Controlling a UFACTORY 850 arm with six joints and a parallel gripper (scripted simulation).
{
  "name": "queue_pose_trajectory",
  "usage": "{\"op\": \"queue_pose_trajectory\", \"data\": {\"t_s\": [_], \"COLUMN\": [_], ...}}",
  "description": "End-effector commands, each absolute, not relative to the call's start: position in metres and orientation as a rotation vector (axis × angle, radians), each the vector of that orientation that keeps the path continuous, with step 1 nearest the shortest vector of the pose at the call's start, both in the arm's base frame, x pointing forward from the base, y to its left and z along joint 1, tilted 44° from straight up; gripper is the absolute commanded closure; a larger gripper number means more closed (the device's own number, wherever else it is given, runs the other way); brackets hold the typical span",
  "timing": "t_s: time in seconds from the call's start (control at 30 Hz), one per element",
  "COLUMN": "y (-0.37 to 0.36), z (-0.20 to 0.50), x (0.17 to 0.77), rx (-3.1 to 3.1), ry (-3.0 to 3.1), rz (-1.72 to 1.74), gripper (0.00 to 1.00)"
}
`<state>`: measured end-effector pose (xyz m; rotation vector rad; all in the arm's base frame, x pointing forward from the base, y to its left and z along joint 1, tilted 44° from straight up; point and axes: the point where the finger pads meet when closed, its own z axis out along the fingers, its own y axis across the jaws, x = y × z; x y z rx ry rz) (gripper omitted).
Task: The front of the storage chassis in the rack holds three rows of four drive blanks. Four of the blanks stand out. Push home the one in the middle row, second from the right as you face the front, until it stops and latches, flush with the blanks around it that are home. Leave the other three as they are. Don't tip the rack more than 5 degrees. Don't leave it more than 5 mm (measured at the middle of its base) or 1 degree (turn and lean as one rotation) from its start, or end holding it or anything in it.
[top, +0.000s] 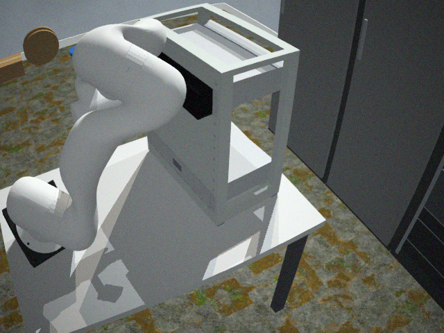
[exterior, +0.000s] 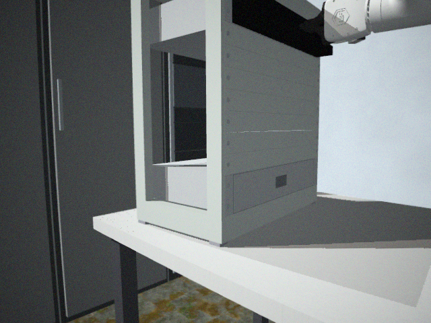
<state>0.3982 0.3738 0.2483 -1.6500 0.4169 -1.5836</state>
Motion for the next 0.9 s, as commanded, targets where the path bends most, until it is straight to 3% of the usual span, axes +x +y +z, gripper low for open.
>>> {"op": "queue_pose_trajectory", "data": {"t_s": [0.0, 0.87], "y": [0.3747, 0.3757], "z": [0.2491, 0.2494], "x": [0.3989, 0.4018], "rx": [-1.648, -1.648], "ry": [0.417, 0.417], "rz": [-1.583, -1.583], "gripper": [1.00, 1.00]}}
